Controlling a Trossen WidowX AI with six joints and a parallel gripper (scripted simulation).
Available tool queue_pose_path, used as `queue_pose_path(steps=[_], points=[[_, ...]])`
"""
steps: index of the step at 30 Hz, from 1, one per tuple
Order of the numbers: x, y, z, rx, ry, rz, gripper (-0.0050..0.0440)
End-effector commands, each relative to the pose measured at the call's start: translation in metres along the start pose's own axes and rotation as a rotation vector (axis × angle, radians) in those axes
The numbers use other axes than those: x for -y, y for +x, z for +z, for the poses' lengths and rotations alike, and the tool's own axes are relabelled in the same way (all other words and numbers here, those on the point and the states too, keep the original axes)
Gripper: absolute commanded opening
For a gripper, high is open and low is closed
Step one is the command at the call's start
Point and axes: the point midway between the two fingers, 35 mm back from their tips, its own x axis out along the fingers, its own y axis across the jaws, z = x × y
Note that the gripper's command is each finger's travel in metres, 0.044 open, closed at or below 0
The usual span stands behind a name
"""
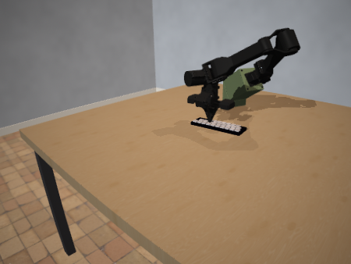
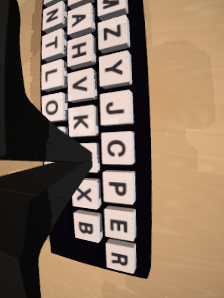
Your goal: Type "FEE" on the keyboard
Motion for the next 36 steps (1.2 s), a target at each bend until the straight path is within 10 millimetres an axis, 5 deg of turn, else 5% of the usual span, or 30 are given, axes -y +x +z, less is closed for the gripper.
queue_pose_path(steps=[1,23,30,36], points=[[-0.001,0.001,-0.001,-0.002,0.005,0.004,0.0000],[-0.001,0.002,-0.001,-0.002,0.005,0.004,0.0000],[0.000,-0.031,-0.001,-0.002,0.005,0.004,0.0000],[0.002,-0.029,-0.001,0.000,0.014,0.006,0.0000]])
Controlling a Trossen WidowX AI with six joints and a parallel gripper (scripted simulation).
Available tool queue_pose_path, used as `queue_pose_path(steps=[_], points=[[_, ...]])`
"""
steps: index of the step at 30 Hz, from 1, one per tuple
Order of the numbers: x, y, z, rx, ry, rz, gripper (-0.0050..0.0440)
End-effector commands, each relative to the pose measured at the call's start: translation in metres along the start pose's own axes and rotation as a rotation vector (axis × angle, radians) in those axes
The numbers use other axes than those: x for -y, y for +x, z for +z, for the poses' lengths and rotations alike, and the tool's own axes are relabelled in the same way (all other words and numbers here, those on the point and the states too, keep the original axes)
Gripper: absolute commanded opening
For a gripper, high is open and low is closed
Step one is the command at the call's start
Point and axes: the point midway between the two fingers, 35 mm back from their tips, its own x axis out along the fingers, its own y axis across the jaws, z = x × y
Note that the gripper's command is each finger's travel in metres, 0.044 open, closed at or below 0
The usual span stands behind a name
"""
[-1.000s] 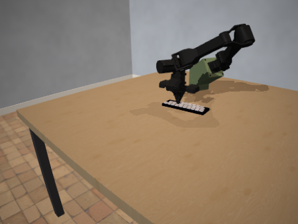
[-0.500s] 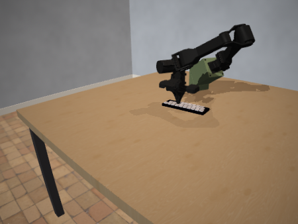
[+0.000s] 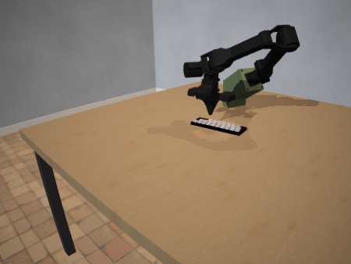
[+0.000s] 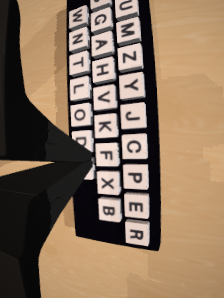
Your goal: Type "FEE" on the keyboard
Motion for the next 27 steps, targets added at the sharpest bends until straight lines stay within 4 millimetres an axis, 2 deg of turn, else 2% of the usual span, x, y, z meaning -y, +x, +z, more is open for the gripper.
queue_pose_path(steps=[1,4,6,27], points=[[0.006,0.000,0.004,0.000,-0.001,-0.001,0.0000],[0.029,-0.002,0.019,-0.001,-0.007,-0.002,0.0000],[0.035,-0.003,0.022,-0.002,-0.009,-0.003,0.0000],[0.036,0.027,0.022,-0.002,-0.009,-0.003,0.0000]])
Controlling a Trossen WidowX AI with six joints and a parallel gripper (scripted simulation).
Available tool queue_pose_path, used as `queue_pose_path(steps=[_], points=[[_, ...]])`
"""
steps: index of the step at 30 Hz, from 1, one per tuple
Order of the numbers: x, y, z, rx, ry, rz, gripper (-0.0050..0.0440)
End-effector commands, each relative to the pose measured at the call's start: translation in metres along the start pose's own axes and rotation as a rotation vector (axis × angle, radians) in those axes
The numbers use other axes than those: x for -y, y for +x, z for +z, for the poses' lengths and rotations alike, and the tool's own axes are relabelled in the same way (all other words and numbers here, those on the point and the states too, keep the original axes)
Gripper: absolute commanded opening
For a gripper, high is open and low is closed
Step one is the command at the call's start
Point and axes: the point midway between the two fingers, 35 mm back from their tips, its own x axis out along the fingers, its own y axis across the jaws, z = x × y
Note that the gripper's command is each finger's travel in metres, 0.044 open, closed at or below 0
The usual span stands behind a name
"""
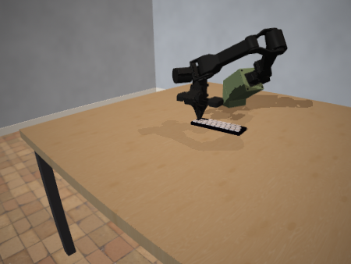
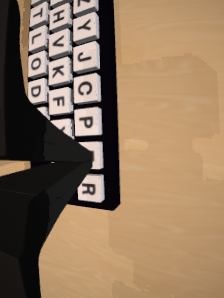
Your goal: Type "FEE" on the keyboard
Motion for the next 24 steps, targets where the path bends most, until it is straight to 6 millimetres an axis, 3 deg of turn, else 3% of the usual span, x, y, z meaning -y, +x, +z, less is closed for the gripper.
queue_pose_path(steps=[1,24], points=[[-0.0012,0.0078,-0.0026,-0.005,0.009,0.007,0.0000],[-0.0013,0.0100,-0.0026,-0.005,0.009,0.007,0.0000]])
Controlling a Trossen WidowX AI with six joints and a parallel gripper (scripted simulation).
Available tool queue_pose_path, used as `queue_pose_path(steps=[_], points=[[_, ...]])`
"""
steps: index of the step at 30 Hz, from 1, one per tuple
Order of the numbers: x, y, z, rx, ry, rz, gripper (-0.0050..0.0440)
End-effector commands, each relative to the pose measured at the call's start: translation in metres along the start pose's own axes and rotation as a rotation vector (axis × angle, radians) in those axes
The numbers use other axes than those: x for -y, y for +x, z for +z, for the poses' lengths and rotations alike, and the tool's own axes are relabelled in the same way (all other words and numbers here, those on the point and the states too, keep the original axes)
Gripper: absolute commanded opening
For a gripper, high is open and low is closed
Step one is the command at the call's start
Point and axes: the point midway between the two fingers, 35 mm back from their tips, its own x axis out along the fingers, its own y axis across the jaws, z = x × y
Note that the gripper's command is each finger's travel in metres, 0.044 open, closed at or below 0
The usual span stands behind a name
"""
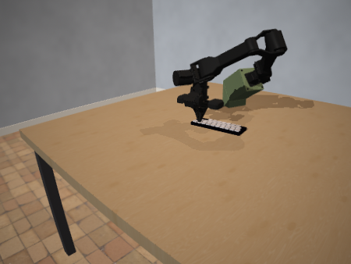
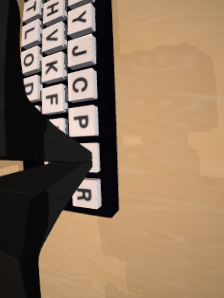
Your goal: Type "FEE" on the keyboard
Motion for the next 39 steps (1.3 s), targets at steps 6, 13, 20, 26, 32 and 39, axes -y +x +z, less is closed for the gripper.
queue_pose_path(steps=[6,13,20,26,32,39], points=[[-0.001,0.001,-0.001,-0.002,0.005,0.004,0.0000],[-0.001,0.002,-0.001,-0.002,0.005,0.004,0.0000],[-0.001,0.003,-0.001,-0.002,0.005,0.004,0.0000],[-0.001,0.003,-0.001,-0.002,0.005,0.004,0.0000],[-0.001,0.003,-0.001,-0.002,0.005,0.004,0.0000],[0.000,-0.030,-0.001,-0.002,0.005,0.004,0.0000]])
